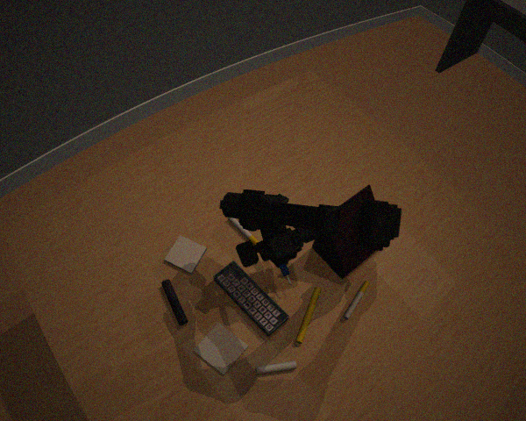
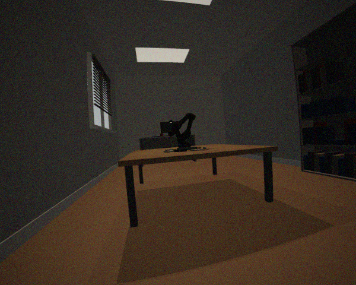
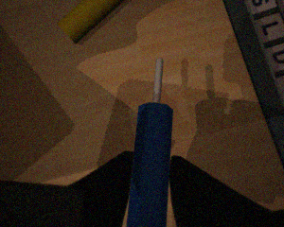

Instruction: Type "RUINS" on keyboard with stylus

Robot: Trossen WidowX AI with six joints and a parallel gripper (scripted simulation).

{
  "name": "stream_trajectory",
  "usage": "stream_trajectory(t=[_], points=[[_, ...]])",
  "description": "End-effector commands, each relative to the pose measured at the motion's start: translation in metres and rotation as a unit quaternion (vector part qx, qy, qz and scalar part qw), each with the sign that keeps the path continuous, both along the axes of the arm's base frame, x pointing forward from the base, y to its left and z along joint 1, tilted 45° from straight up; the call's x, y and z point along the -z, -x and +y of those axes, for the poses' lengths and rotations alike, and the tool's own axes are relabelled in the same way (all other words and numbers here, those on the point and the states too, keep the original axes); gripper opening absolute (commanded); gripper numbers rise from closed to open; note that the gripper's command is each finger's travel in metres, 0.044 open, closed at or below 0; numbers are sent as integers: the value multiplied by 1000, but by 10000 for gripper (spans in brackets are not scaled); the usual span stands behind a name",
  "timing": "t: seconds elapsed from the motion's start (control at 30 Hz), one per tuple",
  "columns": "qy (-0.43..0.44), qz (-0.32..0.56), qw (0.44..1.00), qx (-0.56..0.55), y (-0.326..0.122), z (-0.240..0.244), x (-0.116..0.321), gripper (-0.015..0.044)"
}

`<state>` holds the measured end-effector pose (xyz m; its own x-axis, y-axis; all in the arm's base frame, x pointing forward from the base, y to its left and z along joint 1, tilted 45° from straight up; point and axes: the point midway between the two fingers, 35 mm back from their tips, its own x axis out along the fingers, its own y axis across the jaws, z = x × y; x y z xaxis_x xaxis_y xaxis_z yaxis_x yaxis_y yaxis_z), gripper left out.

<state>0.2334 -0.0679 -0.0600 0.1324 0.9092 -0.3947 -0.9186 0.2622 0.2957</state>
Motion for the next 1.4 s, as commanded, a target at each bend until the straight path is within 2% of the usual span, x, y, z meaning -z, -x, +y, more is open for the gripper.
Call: stream_trajectory(t=[0.0, 0.23, 0.47, 0.9, 1.2, 1.37], points=[[53, 56, 995, -59, -5, -2, 1, 0], [171, 147, 965, -134, -15, -11, -1, 0], [312, 211, 911, -167, -35, -23, -11, 0], [579, 240, 771, -115, -93, -40, -62, 0], [591, 238, 763, -108, -96, -40, -66, 0], [591, 238, 763, -108, -99, -28, -53, 0]])
